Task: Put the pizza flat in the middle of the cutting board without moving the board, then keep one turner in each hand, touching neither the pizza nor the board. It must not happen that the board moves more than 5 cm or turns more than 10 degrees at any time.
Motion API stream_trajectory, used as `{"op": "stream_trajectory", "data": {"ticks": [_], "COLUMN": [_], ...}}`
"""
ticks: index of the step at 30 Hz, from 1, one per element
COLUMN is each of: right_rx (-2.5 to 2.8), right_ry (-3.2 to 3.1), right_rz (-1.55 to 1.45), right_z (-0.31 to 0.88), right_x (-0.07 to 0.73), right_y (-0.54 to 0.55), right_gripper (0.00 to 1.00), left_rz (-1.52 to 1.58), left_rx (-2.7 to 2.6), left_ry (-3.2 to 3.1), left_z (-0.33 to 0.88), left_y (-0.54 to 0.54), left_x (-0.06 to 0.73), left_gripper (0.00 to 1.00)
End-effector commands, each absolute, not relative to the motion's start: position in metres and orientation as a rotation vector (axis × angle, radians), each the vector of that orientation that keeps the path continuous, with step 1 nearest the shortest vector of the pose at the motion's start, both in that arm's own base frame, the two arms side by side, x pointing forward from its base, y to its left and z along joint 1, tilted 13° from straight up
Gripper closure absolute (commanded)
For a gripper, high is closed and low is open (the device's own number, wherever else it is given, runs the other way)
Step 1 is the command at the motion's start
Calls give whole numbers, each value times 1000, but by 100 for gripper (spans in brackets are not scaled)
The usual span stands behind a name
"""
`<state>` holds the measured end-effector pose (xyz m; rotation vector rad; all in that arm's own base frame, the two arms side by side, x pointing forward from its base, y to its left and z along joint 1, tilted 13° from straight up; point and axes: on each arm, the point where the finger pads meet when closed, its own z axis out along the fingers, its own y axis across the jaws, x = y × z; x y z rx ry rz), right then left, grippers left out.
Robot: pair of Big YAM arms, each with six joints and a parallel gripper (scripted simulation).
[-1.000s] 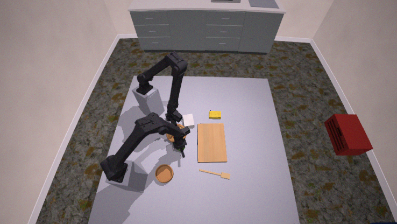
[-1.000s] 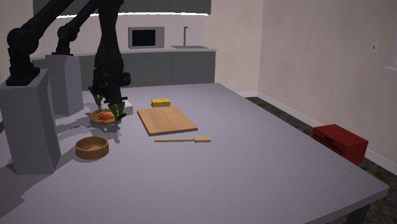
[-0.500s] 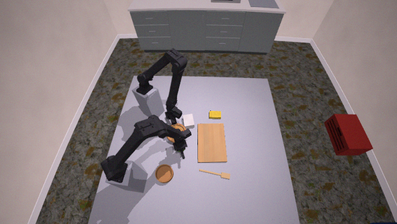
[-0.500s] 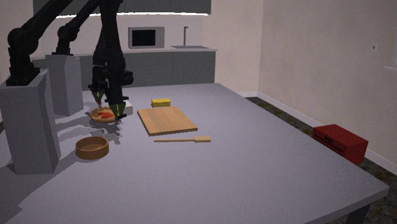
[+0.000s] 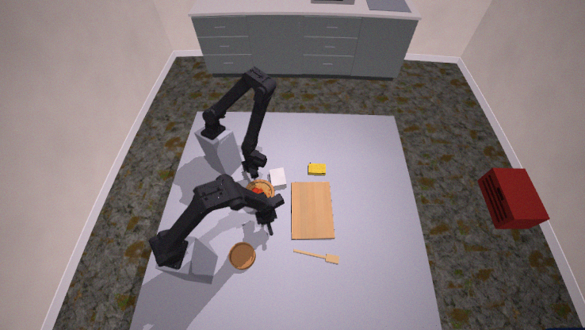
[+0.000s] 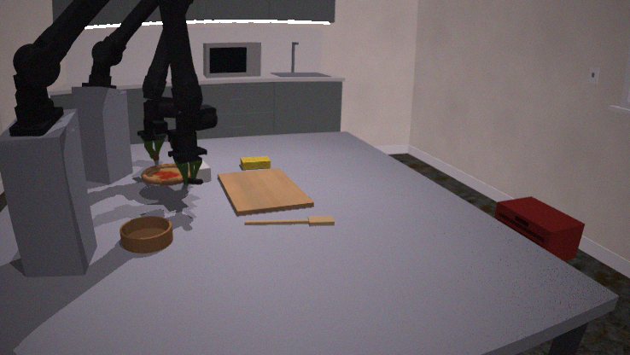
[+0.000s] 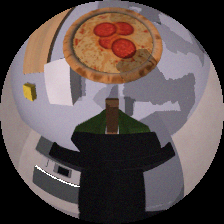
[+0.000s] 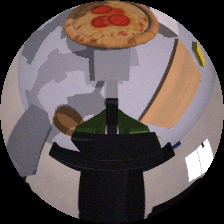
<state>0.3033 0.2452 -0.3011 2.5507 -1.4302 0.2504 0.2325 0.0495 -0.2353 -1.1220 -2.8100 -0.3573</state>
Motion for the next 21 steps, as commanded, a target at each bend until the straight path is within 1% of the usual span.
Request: {"op": "stream_trajectory", "data": {"ticks": [1,5,10,11,13,18,19,21], "right_rx": [2625,2631,2657,2659,2627,2659,2632,2640], "right_ry": [-1443,-1461,-1491,-1493,-1470,-1457,-1475,-1484], "right_rz": [266,207,201,203,181,192,182,189], "right_z": [-284,-280,-276,-277,-286,-281,-287,-284], "right_x": [319,322,334,329,309,320,322,327], "right_y": [272,259,275,279,262,271,259,262], "right_gripper": [94,94,94,94,94,94,94,94], "left_rz": [-353,-352,-359,-358,-310,-307,-335,-333], "left_rx": [-1146,-1187,-1171,-1175,-1206,-1165,-1176,-1174], "left_ry": [-2817,-2865,-2915,-2911,-2839,-2852,-2878,-2877], "left_z": [-230,-223,-224,-224,-232,-232,-228,-226], "left_y": [49,53,44,44,43,50,51,52], "left_x": [231,235,252,250,219,216,231,228], "left_gripper": [94,94,94,94,94,94,94,94]}}
